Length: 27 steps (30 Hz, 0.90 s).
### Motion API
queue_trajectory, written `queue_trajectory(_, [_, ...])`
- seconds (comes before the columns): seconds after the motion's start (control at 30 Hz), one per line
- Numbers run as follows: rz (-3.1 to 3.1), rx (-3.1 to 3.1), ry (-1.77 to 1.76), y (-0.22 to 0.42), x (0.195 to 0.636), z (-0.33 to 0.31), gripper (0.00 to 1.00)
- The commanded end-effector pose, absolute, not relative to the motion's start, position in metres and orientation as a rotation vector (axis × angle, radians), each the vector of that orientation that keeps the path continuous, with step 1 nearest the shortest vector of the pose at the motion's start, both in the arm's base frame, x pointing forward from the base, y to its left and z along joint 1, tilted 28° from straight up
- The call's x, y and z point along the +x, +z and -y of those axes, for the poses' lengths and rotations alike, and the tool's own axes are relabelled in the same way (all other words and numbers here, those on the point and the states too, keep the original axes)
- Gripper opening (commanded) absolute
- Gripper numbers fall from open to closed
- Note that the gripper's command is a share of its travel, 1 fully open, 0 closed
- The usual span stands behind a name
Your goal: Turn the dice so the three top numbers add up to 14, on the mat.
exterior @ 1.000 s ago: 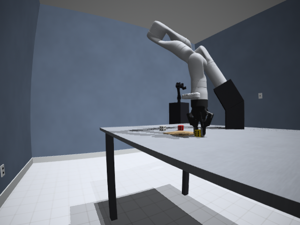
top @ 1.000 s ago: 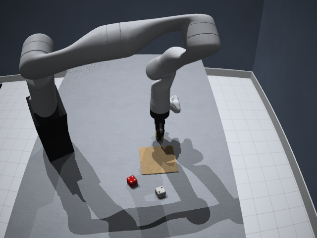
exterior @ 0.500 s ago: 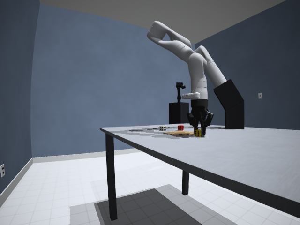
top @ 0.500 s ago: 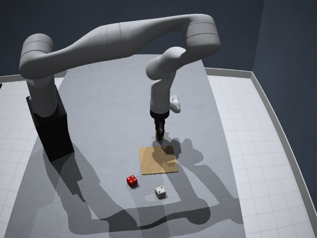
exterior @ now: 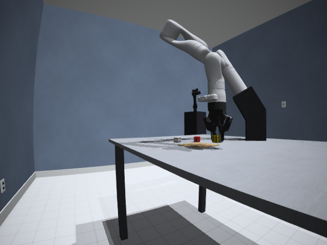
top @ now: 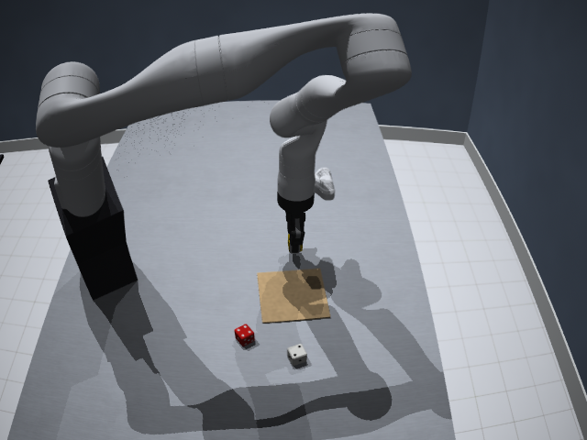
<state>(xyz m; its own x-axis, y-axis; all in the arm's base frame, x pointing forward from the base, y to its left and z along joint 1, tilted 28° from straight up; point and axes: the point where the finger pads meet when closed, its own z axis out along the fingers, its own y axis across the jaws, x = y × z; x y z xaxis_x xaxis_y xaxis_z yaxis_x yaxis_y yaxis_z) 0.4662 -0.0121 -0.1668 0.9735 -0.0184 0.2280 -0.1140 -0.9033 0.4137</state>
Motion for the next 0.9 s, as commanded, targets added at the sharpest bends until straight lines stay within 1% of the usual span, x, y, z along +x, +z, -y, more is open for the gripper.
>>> queue_trajectory(0.0, [0.088,2.684,0.314,-0.142,0.464,0.0,0.26])
queue_trajectory(0.27, [0.088,2.684,0.314,-0.104,0.455,-0.019,0.26])
queue_trajectory(0.73, [0.089,2.684,0.315,-0.101,0.454,-0.019,0.26])
queue_trajectory(0.87, [0.093,2.677,0.326,-0.094,0.445,0.002,0.26])
